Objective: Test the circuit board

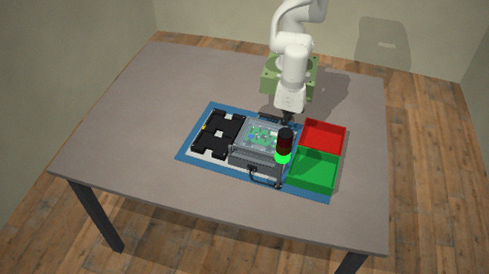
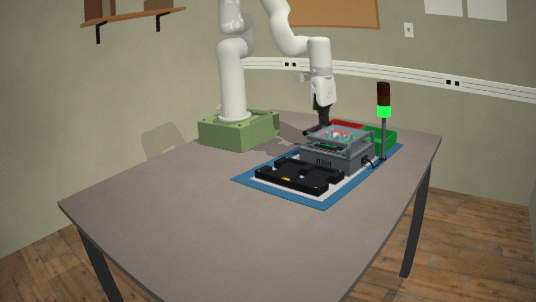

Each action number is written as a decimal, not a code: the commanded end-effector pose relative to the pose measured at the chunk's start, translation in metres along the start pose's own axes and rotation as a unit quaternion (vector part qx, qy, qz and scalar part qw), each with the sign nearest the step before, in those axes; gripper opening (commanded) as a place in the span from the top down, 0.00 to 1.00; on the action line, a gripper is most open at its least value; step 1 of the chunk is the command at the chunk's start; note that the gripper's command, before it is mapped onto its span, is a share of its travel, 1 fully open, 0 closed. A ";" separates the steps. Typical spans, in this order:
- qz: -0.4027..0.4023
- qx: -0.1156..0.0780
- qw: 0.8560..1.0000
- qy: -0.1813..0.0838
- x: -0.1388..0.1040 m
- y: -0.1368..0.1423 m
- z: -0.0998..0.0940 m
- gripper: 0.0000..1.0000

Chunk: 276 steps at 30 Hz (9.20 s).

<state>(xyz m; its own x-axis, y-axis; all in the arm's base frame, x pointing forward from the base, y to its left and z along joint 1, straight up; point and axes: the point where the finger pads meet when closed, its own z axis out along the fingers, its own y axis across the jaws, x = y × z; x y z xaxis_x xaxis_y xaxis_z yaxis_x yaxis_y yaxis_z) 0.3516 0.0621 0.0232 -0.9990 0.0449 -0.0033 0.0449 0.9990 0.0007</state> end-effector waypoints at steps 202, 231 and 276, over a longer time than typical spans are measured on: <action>-0.707 0.001 0.707 -0.001 0.000 -0.034 -0.059 0.72; -0.707 0.001 0.707 -0.001 0.001 -0.064 -0.051 0.72; -0.707 0.001 0.707 -0.001 -0.001 -0.064 -0.025 0.72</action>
<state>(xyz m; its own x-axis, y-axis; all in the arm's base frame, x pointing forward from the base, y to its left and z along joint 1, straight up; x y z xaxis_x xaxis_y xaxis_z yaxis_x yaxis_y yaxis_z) 0.3479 -0.0018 0.0480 -0.0449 -0.9990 -0.0001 -0.9990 0.0449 -0.0031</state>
